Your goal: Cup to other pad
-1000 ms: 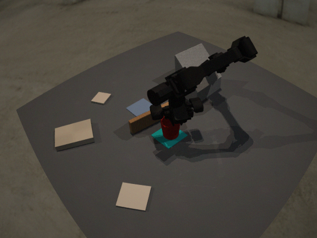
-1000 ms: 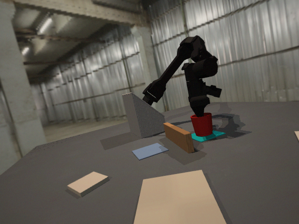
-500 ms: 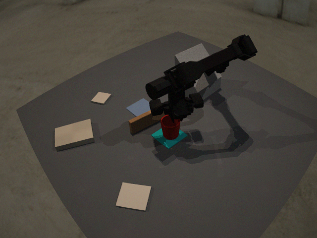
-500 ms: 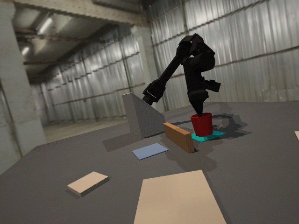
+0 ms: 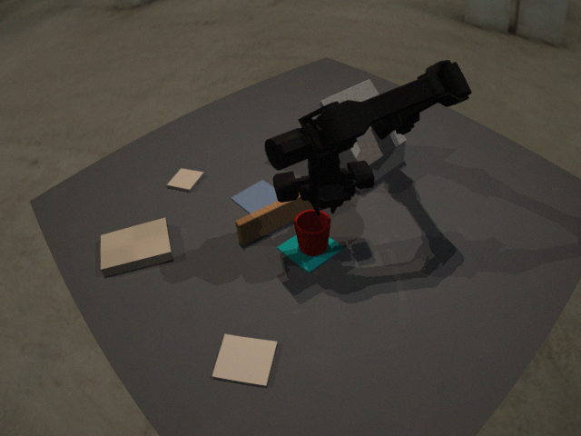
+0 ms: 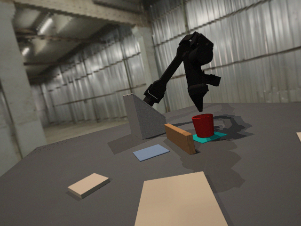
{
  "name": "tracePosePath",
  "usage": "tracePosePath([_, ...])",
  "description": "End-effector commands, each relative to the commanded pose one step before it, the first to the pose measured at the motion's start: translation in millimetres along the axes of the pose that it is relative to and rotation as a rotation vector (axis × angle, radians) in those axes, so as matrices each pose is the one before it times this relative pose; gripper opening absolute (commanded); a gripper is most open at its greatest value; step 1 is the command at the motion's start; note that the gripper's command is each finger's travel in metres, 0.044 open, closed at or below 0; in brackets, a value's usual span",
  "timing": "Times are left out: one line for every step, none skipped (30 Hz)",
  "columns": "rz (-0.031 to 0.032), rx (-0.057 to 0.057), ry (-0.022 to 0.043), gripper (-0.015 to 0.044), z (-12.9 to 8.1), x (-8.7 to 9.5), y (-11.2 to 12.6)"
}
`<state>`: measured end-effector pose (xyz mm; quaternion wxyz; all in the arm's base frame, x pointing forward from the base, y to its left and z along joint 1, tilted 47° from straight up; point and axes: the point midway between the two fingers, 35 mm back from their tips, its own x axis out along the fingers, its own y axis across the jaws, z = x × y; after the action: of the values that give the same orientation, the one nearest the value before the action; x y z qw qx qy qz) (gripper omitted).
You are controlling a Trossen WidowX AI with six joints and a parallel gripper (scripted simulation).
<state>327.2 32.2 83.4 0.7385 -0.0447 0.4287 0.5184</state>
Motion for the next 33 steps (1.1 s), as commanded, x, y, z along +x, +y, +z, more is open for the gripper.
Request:
tracePosePath([-0.00512,-0.0045,0.00124,0.0128,0.0,-6.7,0.09])
tracePosePath([0.00001,0.0,-0.00001,0.0128,0.0,-0.04,0.14])
tracePosePath([0.00432,0.0048,-0.00203,0.0154,-0.01,4.41,0.06])
tracePosePath([0.0,0.0,0.0,0.018,0.0,0.0,0.0])
tracePosePath([0.0,0.0,0.0,0.0206,0.0,0.0,0.0])
tracePosePath([0.0,0.0,0.0,0.0233,0.0,0.0,0.0])
tracePosePath([0.0,0.0,0.0,0.0259,0.0,0.0,0.0])
tracePosePath([0.0,0.0,0.0,0.0285,0.0,0.0,0.0])
tracePosePath([0.0,0.0,0.0,0.0312,0.0,0.0,0.0])
tracePosePath([0.0,0.0,0.0,0.0338,0.0,0.0,0.0])
tracePosePath([-0.00013,0.0,0.00011,0.0364,0.02,-0.64,-0.08])
tracePosePath([-0.00026,-0.0001,0.00023,0.039,0.03,-1.3,-0.15])
tracePosePath([-0.00036,-0.0001,0.00032,0.0416,0.04,-1.86,-0.21])
tracePosePath([-0.00045,-0.0001,0.0004,0.044,0.04,-2.44,-0.26])
tracePosePath([-0.00052,-0.0002,0.00047,0.044,0.05,-3.04,-0.28])
tracePosePath([-0.00056,-0.0002,0.00052,0.044,0.03,-3.61,-0.25])
tracePosePath([-0.00055,-0.0002,0.00052,0.044,0.02,-3.96,-0.18])
tracePosePath([-0.0005,-0.0002,0.00047,0.044,0.02,-4.08,-0.11])
tracePosePath([-0.00043,-0.0002,0.00042,0.044,0.02,-4.1,-0.06])
tracePosePath([-0.00037,-0.0002,0.00036,0.044,0.02,-4.11,-0.02])
tracePosePath([-0.00031,-0.0002,0.0003,0.044,0.02,-4.11,0.0])
tracePosePath([-0.00022,-0.0002,0.00022,0.044,0.02,-3.7,0.01])
tracePosePath([-0.00017,-0.0002,0.00017,0.044,0.03,-3.65,0.02])
tracePosePath([-0.00013,-0.0002,0.00012,0.044,0.03,-3.65,0.03])
tracePosePath([-0.00008,-0.0002,0.00007,0.044,0.03,-3.66,0.04])
tracePosePath([-0.00004,-0.0003,0.00002,0.044,0.03,-3.67,0.07])
tracePosePath([0.00001,-0.0003,-0.00003,0.044,0.03,-3.68,0.12])
tracePosePath([0.00005,-0.0003,-0.00008,0.044,0.06,-3.66,0.16])
tracePosePath([0.00007,-0.0002,-0.0001,0.044,0.04,-2.94,0.17])
tracePosePath([0.00006,-0.0001,-0.00008,0.044,0.14,-1.78,0.19])
tracePosePath([0.00001,0.0,-0.00003,0.044,0.11,-0.45,0.03])
tracePosePath([0.0,0.0,-0.00001,0.044,0.15,-0.15,-0.1])
tracePosePath([-0.00001,0.0,0.0,0.044,0.11,0.0,-0.12])
